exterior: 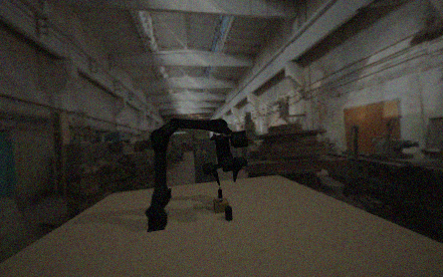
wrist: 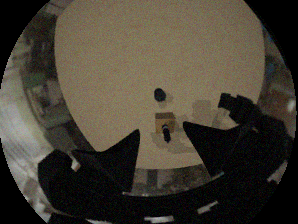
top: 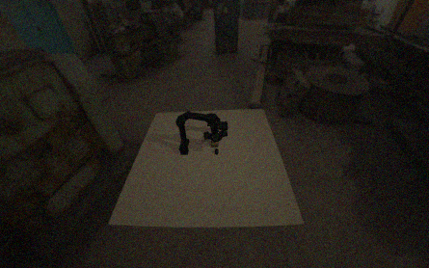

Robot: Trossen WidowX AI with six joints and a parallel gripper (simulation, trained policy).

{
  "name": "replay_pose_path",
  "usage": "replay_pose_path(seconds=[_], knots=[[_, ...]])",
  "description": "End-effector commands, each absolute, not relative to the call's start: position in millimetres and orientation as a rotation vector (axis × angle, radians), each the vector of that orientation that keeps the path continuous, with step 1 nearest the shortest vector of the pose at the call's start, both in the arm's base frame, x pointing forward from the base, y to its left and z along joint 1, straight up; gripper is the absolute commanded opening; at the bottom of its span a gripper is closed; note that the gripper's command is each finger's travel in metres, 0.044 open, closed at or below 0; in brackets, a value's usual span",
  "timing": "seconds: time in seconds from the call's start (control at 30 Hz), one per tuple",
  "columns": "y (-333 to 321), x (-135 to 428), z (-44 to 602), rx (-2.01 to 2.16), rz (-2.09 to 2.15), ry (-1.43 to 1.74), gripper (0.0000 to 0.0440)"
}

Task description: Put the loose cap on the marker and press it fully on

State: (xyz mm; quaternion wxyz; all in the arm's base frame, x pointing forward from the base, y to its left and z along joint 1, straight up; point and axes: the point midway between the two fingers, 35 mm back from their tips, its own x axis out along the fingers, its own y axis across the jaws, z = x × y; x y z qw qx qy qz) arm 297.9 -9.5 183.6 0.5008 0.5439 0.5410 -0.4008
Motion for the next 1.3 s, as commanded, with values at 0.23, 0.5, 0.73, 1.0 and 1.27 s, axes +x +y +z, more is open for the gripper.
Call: replay_pose_path(seconds=[0.23, 0.5, 0.73, 1.0, 1.27], knots=[[-22.5, 303.4, 166.5, 1.262, -1.025, 1.325, 0.0328], [-28.5, 304.9, 151.2, 1.217, -1.067, 1.348, 0.0327], [-31.2, 304.5, 137.2, 1.175, -1.099, 1.374, 0.0324], [-32.1, 302.5, 120.0, 1.127, -1.124, 1.410, 0.0318], [-31.5, 299.6, 101.1, 1.080, -1.133, 1.449, 0.0308]])
